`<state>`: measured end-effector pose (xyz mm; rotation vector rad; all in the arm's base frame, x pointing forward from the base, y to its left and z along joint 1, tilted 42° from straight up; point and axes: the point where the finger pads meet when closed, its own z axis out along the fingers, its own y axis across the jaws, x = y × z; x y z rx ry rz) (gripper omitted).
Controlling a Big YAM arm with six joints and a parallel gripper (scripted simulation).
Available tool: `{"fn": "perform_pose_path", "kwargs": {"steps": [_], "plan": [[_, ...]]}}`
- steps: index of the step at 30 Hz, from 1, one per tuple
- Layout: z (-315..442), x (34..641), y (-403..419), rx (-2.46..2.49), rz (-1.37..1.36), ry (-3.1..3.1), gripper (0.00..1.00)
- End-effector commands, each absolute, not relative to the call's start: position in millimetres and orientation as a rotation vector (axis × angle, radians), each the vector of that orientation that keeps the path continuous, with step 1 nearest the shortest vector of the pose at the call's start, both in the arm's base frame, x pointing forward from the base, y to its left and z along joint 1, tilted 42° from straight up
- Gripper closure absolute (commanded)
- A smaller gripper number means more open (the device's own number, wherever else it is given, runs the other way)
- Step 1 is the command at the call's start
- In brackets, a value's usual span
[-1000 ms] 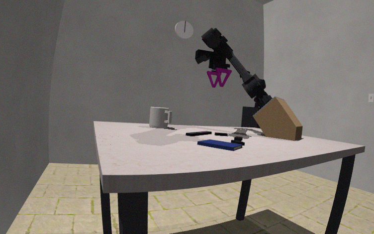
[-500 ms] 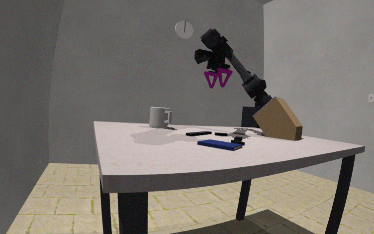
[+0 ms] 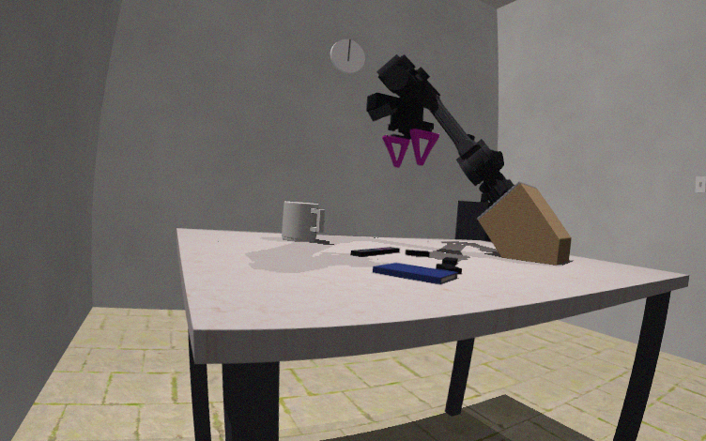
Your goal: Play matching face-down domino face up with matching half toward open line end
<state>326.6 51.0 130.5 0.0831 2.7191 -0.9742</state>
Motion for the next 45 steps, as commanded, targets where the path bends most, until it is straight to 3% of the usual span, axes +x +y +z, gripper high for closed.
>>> {"fn": "perform_pose_path", "kwargs": {"steps": [1, 26, 27, 36, 45], "plan": [[131, 330, 50, 0.063, -0.952, 2.714, 0.00], [125, 324, 46, 0.065, -0.965, 2.718, 0.00], [117, 326, 52, 0.085, -0.973, 2.720, 0.27], [49, 359, 81, 0.396, -0.896, 2.624, 0.27], [24, 353, 76, 0.344, -0.957, 2.668, 0.27]]}}
